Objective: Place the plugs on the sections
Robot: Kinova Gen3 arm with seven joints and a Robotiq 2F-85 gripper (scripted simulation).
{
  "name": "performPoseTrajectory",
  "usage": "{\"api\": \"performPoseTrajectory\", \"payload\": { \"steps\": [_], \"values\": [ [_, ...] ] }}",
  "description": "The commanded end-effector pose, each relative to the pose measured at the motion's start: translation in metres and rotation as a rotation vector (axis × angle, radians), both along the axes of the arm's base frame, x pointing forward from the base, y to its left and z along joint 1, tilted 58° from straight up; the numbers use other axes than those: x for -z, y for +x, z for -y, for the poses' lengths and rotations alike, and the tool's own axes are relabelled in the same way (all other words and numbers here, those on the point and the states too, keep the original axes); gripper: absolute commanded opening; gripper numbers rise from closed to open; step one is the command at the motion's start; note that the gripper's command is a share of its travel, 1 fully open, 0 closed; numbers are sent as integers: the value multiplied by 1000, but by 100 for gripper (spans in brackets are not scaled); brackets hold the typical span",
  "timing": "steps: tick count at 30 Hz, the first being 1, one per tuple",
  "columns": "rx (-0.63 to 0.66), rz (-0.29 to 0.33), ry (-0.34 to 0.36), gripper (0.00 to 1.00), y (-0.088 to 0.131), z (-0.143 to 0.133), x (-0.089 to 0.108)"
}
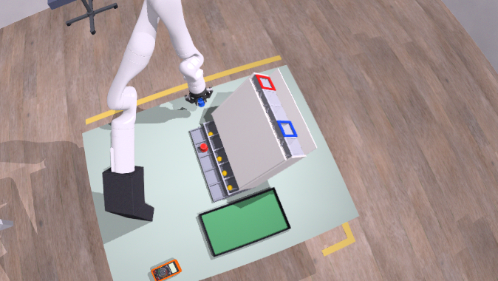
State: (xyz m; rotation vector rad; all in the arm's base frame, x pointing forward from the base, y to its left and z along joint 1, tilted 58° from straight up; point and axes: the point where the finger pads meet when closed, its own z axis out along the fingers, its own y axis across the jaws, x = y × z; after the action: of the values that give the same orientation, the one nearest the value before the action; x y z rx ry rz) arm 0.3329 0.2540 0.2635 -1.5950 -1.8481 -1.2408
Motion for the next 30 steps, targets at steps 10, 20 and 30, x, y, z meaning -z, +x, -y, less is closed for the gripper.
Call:
{"api": "performPoseTrajectory", "payload": {
  "steps": [10,20,30],
  "values": [
    [264,-408,121,0,0,0,0],
    [412,-632,192,0,0,0,0],
    [526,-808,243,0,0,0,0]
  ]
}}
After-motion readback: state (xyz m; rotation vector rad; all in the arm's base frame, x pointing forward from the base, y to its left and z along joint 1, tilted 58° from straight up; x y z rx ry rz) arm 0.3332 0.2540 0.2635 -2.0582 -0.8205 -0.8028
